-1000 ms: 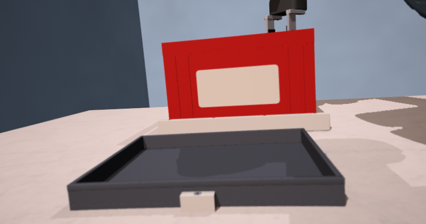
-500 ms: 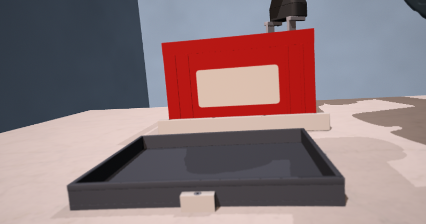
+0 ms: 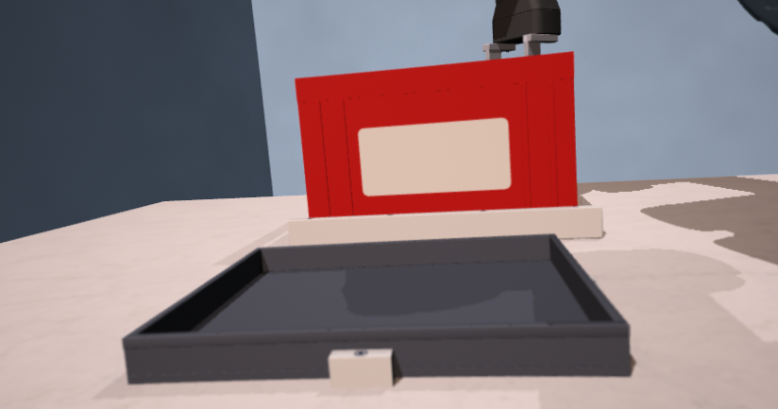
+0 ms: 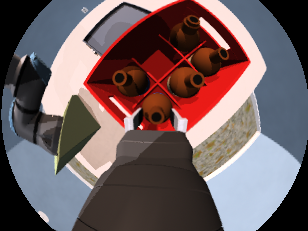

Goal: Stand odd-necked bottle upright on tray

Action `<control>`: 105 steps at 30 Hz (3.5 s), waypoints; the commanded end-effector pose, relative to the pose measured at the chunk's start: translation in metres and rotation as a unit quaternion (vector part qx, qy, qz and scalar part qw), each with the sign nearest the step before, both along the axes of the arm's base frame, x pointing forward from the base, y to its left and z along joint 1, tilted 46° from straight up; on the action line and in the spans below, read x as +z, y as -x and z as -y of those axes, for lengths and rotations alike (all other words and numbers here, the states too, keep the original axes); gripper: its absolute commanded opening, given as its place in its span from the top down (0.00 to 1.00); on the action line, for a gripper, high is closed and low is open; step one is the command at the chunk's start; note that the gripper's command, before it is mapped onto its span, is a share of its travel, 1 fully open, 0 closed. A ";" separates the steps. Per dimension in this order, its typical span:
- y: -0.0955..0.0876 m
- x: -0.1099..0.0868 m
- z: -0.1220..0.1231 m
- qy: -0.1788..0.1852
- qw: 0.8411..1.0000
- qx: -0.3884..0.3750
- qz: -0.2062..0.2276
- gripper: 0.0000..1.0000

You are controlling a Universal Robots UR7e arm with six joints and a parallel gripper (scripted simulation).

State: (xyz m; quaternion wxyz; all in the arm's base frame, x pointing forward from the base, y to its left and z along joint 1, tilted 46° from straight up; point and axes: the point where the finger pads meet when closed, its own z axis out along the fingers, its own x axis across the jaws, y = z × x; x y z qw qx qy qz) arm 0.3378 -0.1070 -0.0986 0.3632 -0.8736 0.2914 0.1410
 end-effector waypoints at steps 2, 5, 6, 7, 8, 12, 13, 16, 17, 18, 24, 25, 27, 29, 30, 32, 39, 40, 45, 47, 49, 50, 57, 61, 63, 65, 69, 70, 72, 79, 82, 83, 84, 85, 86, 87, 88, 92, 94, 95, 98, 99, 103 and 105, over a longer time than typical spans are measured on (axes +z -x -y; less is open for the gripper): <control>0.000 0.000 0.000 0.001 1.000 0.000 0.000 0.00; 0.000 0.000 0.000 0.001 1.000 0.000 0.000 0.00; 0.000 0.000 0.000 0.001 1.000 0.000 0.000 0.00; 0.000 0.000 0.000 0.001 1.000 0.000 0.000 0.00; 0.000 0.000 0.000 0.001 1.000 0.000 0.000 0.00; 0.000 0.000 0.000 0.001 1.000 0.000 0.000 0.00; 0.000 0.000 0.000 0.001 1.000 0.000 0.000 0.00; 0.000 0.000 0.000 0.001 1.000 0.000 0.000 0.00; 0.000 0.000 0.000 0.001 1.000 0.000 0.000 0.00; 0.000 0.000 0.000 0.001 1.000 0.000 0.000 0.00; 0.000 0.000 0.000 0.001 1.000 0.000 0.000 0.00; 0.000 0.000 0.000 0.001 1.000 0.000 0.000 0.00; 0.000 0.000 0.000 0.001 1.000 0.000 0.000 0.00; 0.000 0.000 0.000 0.001 1.000 0.000 0.000 0.00; 0.000 0.000 0.000 0.001 1.000 0.000 0.000 0.00; 0.000 0.000 0.000 0.001 1.000 0.000 0.000 0.00; 0.000 0.000 0.000 0.001 1.000 0.000 0.000 1.00; 0.000 0.000 0.000 0.001 1.000 0.000 0.000 1.00; 0.000 0.000 0.000 0.001 1.000 0.000 0.000 1.00; 0.000 0.000 0.000 0.001 1.000 0.000 0.000 1.00; 0.000 0.000 0.000 0.001 1.000 0.000 0.000 1.00; 0.000 0.000 0.000 0.001 1.000 0.000 0.000 1.00; 0.000 0.000 0.000 0.001 1.000 0.000 0.000 1.00; 0.000 0.000 0.000 0.001 1.000 0.000 0.000 1.00; 0.000 0.000 0.000 0.001 1.000 0.000 0.000 1.00; 0.000 0.000 0.000 0.001 1.000 0.000 0.000 1.00; 0.000 0.000 0.000 0.001 1.000 0.000 0.000 1.00; 0.000 0.000 0.000 0.001 1.000 0.000 0.000 1.00; 0.000 0.000 0.000 0.001 1.000 0.000 0.000 1.00; 0.000 0.000 0.000 0.001 1.000 0.000 0.000 1.00; 0.000 0.000 0.000 0.001 1.000 0.000 0.000 1.00; 0.000 0.000 0.000 0.001 1.000 0.000 0.000 1.00; 0.000 0.000 0.000 0.001 1.000 0.000 0.000 1.00; 0.000 0.000 0.000 0.001 1.000 0.000 0.000 1.00; 0.000 0.000 0.000 0.001 1.000 0.000 0.000 1.00; 0.000 0.000 0.000 0.001 1.000 0.000 0.000 1.00; 0.000 0.000 0.000 0.001 1.000 0.000 0.000 1.00; 0.000 0.000 0.000 0.001 1.000 0.000 0.000 1.00; 0.000 0.000 0.000 0.001 1.000 0.000 0.000 1.00; 0.000 0.000 0.000 0.001 1.000 0.000 0.000 1.00; 0.000 0.000 0.000 0.001 1.000 0.000 0.000 1.00; 0.000 0.000 0.000 0.001 1.000 0.000 0.000 1.00; 0.000 0.000 0.000 0.001 1.000 0.000 0.000 0.00; 0.000 0.000 0.000 0.001 1.000 0.000 0.000 0.00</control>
